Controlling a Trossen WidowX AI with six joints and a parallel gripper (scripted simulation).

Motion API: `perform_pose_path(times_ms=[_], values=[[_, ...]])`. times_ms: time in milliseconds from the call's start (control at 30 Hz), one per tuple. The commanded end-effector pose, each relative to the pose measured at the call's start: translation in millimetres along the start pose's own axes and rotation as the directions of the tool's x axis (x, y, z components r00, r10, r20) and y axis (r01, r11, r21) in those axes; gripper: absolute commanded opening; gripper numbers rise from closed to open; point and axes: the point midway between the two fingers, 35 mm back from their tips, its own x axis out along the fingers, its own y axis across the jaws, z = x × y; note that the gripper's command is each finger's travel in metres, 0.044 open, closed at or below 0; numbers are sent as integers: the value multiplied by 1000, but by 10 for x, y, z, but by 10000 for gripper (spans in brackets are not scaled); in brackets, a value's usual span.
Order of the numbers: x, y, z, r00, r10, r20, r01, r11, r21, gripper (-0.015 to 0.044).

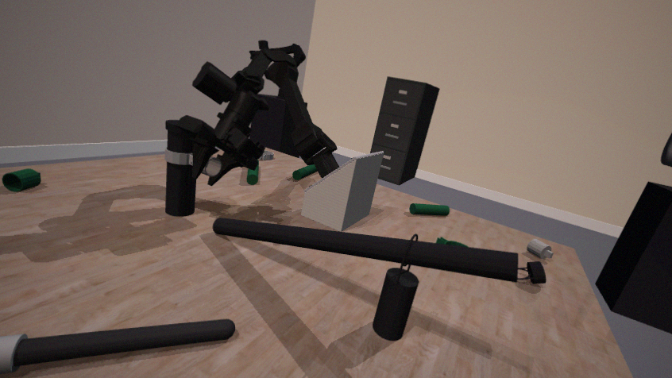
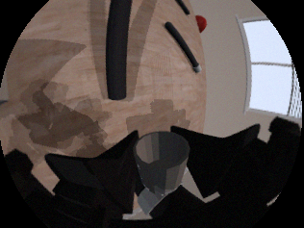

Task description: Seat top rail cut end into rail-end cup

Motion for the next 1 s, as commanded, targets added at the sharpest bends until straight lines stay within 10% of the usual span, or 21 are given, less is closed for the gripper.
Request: perform_pose_path(times_ms=[0,200,667,967], values=[[-8,-7,13,1000,1,1,-1,1000,1,289],[-96,-68,134,1000,5,5,-5,1000,4,440],[-307,-181,385,1000,1,7,-1,1000,14,440],[-601,-388,851,998,11,61,-42,842,538,440]])
